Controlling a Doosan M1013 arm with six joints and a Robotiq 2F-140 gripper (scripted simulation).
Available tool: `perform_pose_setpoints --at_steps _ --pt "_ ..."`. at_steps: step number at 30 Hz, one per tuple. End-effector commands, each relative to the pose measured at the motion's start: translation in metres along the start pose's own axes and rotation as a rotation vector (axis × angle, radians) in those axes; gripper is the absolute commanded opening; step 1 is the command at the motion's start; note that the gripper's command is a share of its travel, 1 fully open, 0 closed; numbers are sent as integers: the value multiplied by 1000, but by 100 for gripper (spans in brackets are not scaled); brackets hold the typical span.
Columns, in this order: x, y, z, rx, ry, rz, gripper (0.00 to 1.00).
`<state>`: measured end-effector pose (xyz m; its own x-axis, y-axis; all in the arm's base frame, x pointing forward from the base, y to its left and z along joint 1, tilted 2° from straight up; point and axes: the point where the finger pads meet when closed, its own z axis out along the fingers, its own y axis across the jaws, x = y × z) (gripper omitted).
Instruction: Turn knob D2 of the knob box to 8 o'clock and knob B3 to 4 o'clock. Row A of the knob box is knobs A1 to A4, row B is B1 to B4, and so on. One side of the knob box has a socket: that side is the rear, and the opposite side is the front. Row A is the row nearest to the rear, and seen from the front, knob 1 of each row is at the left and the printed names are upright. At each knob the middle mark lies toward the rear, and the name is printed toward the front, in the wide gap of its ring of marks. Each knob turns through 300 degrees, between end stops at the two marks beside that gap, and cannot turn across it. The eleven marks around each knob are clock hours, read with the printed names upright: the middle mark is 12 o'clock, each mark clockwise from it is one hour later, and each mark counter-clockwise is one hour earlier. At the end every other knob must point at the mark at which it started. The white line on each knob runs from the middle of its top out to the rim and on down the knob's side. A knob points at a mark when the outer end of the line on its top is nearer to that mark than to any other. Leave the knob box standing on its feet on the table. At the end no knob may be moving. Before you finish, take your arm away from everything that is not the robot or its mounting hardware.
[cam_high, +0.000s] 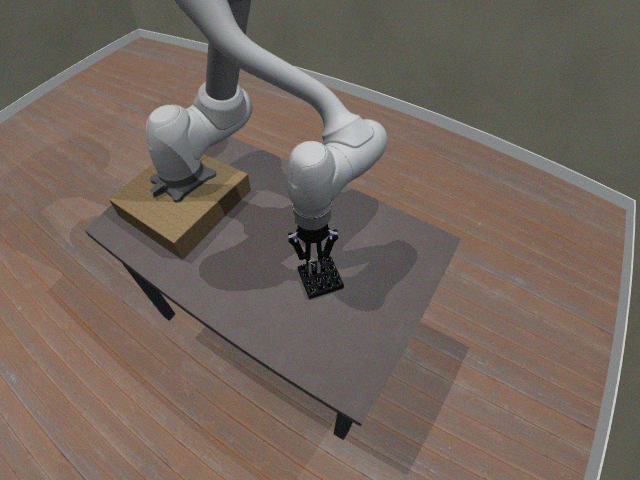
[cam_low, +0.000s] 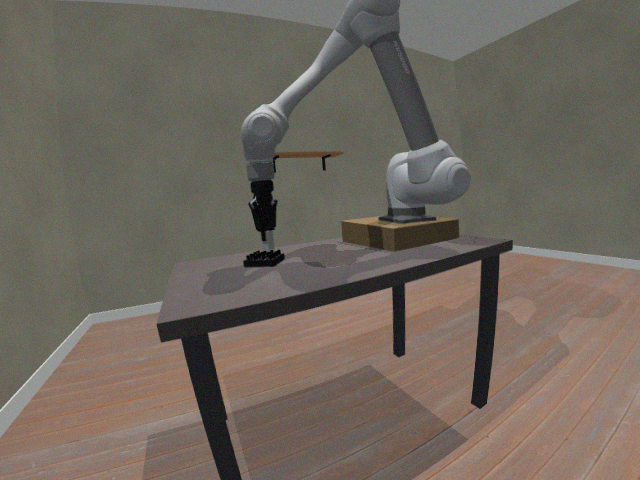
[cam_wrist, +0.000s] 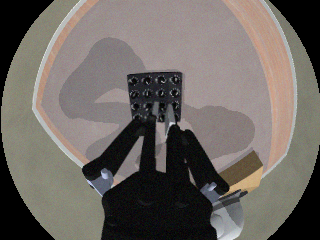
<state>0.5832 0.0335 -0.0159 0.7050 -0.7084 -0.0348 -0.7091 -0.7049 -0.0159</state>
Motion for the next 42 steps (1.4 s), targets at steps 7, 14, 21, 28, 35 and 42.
perform_pose_setpoints --at_steps 7,14,21,28,35,42 --pt "0 0 1 0 0 0 12" --pt "0 0 5 0 0 0 12" --pt "0 0 11 0 0 0 12" --pt "0 0 13 0 0 0 12" --pt "0 0 14 0 0 0 12" --pt "0 0 14 0 0 0 12"
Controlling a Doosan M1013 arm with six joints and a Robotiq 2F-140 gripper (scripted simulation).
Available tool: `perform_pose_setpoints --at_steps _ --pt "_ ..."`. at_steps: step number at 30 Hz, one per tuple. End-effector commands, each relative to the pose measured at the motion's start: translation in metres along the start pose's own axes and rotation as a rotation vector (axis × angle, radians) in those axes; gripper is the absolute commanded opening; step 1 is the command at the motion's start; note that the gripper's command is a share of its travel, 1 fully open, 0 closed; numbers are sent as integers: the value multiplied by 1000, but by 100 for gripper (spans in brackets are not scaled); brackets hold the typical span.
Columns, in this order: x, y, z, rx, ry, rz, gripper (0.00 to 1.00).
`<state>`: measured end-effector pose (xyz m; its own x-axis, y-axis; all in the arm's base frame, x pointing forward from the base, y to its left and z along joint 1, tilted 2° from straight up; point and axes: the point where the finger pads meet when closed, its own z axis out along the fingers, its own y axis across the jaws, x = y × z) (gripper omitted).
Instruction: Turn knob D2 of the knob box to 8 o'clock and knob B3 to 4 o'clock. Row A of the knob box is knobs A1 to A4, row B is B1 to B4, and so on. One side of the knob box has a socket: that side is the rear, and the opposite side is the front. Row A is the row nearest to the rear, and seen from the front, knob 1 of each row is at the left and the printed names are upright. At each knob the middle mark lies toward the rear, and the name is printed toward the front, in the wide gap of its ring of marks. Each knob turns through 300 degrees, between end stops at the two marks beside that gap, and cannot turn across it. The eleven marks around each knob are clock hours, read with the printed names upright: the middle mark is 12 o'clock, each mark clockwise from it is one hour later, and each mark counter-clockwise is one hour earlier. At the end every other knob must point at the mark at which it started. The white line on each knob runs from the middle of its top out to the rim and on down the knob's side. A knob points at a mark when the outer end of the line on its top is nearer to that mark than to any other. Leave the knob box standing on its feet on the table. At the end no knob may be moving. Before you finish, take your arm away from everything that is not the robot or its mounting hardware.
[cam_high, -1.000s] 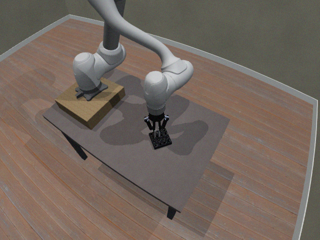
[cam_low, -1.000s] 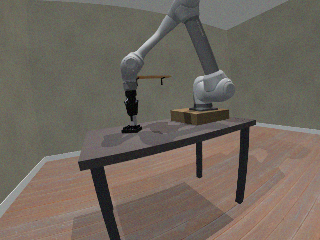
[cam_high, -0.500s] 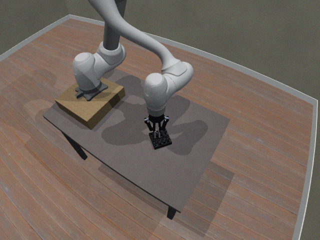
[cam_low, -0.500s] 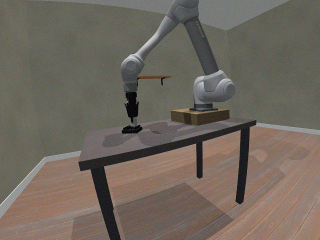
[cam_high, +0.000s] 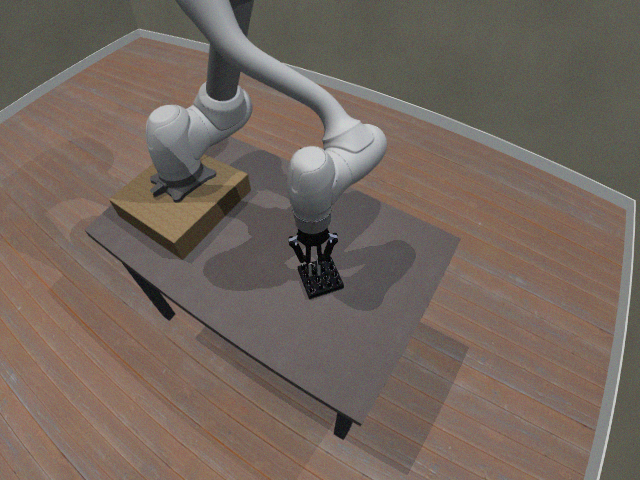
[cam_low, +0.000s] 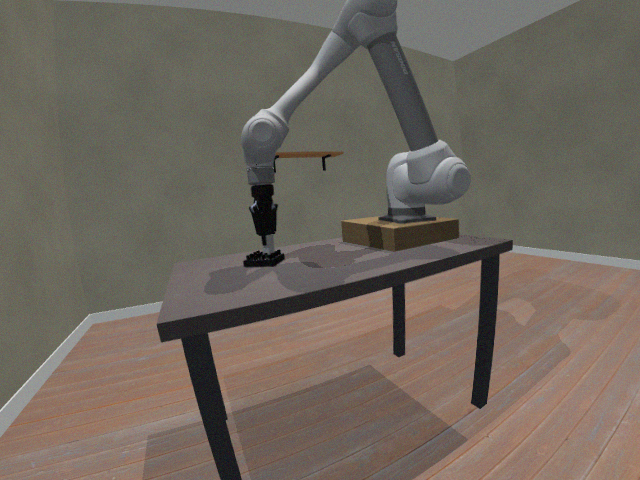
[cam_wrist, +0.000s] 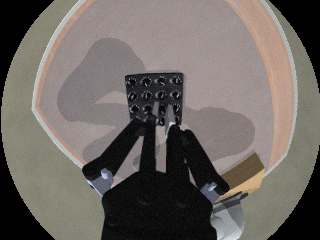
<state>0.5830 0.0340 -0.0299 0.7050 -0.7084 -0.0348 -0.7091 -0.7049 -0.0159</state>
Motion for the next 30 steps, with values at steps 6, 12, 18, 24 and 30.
perform_pose_setpoints --at_steps 6,12,18,24,30 --pt "0 0 0 0 0 0 12" --pt "0 0 0 0 0 0 12" --pt "0 0 0 0 0 0 12" --pt "0 0 0 0 0 0 12" --pt "0 0 0 0 0 0 5"
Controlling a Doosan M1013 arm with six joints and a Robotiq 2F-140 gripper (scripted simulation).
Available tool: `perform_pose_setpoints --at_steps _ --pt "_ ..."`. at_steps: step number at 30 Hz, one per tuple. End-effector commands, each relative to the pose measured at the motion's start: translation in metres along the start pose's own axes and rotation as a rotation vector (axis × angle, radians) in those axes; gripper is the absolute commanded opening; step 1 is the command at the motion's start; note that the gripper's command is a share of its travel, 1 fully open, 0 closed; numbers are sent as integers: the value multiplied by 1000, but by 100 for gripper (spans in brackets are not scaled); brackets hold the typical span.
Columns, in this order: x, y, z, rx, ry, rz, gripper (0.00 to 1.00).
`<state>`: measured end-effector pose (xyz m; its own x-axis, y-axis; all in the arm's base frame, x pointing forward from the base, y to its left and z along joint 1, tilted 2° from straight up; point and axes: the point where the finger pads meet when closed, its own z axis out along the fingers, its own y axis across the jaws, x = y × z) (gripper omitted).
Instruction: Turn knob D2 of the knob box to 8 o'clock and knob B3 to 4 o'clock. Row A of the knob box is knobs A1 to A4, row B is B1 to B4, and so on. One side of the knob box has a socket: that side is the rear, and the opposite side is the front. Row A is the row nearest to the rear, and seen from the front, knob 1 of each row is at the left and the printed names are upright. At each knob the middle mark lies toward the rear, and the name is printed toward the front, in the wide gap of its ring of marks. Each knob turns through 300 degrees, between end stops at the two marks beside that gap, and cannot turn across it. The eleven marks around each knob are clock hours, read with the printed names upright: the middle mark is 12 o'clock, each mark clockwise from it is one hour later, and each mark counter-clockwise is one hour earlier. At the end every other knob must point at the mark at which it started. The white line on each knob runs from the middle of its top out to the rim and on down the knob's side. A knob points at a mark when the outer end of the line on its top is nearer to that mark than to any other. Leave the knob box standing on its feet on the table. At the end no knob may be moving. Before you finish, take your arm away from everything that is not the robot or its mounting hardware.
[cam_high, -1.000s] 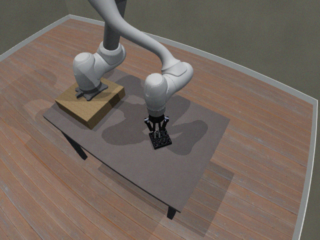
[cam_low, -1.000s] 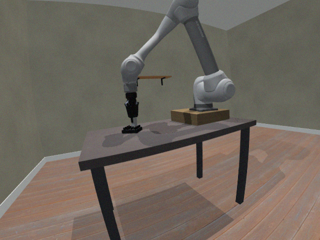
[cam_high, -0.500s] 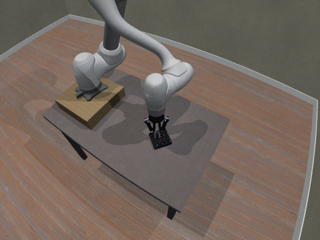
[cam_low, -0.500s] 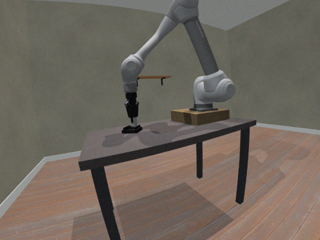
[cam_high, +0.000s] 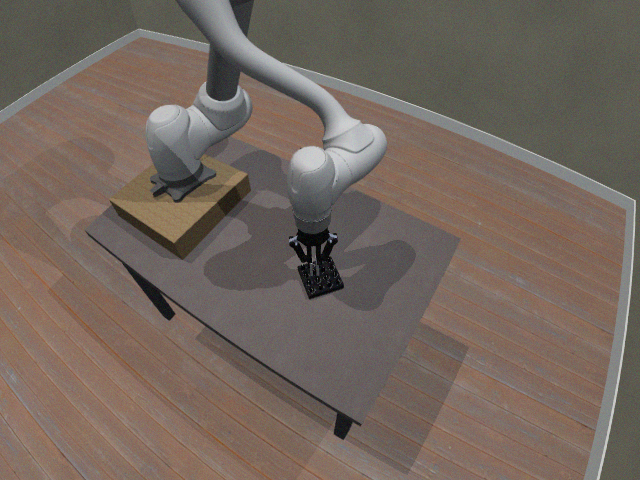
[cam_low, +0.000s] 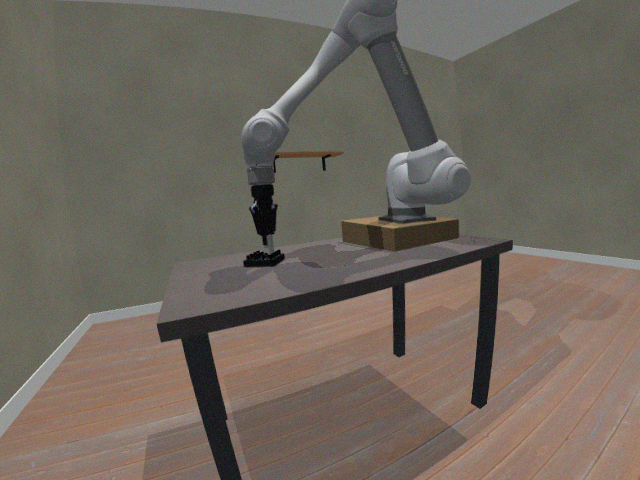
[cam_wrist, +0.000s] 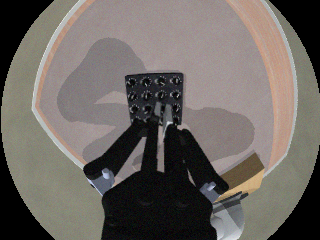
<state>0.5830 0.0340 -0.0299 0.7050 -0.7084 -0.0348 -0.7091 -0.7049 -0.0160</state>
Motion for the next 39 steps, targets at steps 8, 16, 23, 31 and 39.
perform_pose_setpoints --at_steps 8,16,23,31,39 --pt "0 0 0 0 0 0 5" --pt "0 0 0 0 0 0 5" --pt "0 0 0 0 0 0 5" --pt "0 0 0 0 0 3 5" --pt "0 0 0 0 0 29 5"
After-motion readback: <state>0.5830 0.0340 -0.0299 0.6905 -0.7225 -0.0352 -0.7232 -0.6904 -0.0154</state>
